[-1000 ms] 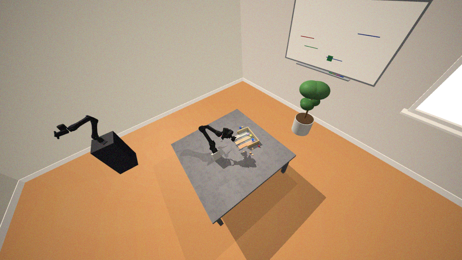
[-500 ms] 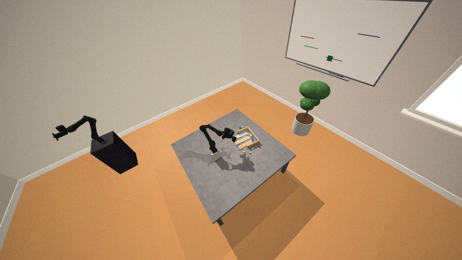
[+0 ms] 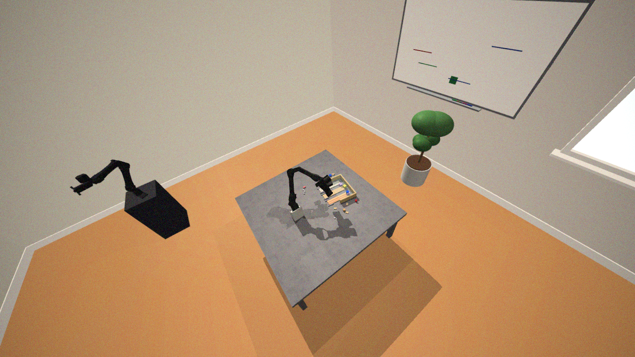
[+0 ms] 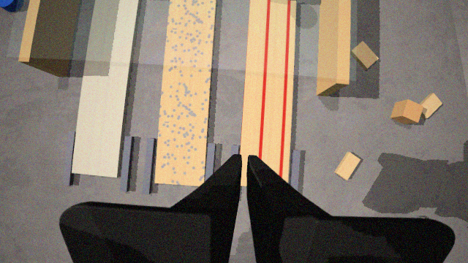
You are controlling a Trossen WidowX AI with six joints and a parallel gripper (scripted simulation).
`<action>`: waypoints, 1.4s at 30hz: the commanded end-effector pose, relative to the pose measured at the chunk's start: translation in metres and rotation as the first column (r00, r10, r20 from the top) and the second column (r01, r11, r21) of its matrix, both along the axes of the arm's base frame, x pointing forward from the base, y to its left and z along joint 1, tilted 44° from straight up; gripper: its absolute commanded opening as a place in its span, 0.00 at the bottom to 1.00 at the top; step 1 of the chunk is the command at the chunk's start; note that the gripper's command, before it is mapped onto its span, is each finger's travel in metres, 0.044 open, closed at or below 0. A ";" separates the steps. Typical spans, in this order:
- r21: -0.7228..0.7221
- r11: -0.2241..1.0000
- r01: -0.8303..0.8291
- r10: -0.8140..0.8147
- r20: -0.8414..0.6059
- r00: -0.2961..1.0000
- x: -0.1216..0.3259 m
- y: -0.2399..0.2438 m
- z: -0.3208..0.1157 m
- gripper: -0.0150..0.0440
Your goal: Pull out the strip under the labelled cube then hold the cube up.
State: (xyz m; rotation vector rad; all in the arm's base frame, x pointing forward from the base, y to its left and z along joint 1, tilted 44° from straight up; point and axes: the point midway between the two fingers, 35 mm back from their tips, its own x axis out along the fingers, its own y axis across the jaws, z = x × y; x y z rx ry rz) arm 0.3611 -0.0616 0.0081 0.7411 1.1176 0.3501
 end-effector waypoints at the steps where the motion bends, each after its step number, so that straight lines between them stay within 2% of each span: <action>1: 0.060 0.970 -0.234 0.242 -0.259 0.935 0.006 0.020 -0.046 0.25; 5: 0.091 0.954 -0.286 0.300 -0.310 0.902 0.004 0.024 -0.057 0.25; 42: 0.091 0.954 -0.286 0.300 -0.310 0.902 0.004 0.051 -0.089 0.25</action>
